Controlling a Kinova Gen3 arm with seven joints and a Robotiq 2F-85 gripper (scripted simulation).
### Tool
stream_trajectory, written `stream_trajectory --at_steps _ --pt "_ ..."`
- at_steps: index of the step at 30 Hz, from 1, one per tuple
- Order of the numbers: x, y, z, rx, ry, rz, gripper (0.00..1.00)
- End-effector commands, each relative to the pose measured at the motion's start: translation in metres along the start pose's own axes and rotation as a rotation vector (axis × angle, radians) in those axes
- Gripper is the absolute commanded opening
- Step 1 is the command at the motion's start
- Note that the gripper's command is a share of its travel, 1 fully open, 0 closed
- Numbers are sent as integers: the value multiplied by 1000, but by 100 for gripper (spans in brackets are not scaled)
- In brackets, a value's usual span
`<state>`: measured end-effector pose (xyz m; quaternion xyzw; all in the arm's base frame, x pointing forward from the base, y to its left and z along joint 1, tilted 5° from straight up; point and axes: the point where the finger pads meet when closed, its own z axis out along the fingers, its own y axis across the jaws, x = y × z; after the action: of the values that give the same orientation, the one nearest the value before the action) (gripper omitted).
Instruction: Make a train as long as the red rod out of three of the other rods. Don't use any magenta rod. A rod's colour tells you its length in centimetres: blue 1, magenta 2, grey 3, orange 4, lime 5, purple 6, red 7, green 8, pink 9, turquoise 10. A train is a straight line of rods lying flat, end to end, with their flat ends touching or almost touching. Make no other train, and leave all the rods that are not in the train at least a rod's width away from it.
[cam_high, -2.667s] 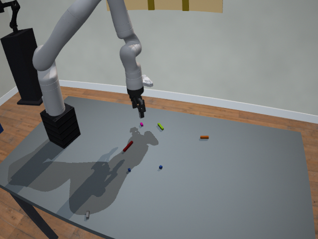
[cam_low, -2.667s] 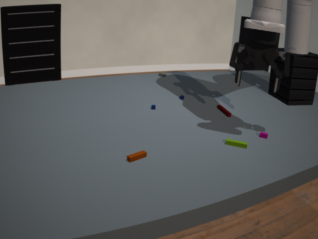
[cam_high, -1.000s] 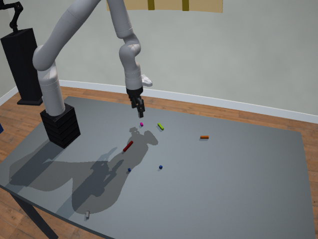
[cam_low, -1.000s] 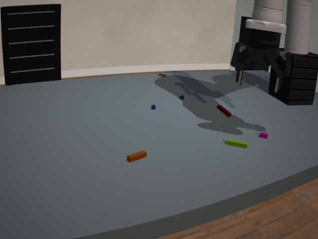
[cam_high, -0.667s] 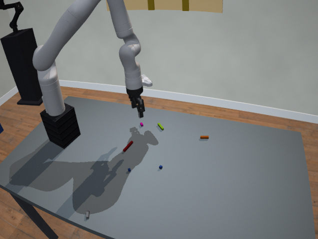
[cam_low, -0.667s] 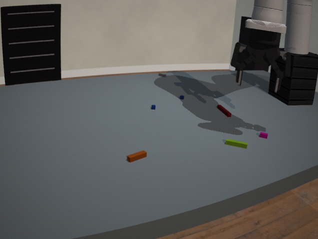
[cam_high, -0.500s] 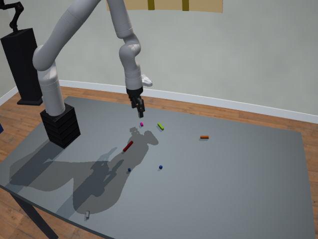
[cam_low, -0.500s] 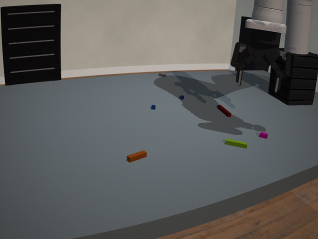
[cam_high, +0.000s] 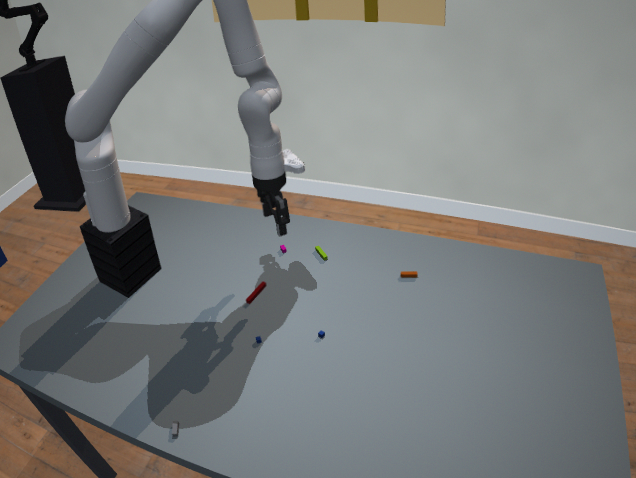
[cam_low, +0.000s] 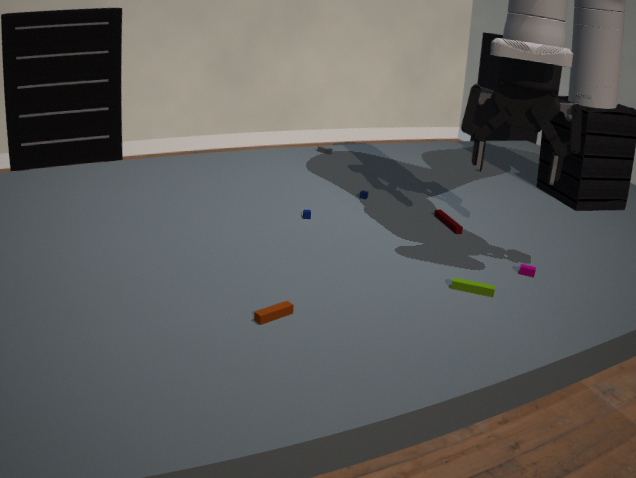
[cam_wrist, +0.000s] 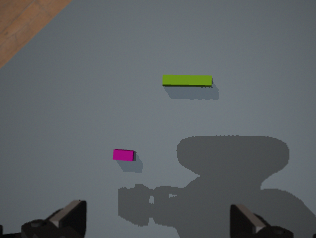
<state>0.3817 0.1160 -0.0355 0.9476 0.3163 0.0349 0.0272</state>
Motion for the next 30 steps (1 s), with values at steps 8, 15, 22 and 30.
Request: stream_trajectory --at_steps 8,15,22,30 --pt "1 0 -1 0 1 0 100" --pt "1 0 -1 0 1 0 100" --pt "-1 4 -2 -2 -1 32 100" --pt "-9 21 -9 -7 -12 169 100"
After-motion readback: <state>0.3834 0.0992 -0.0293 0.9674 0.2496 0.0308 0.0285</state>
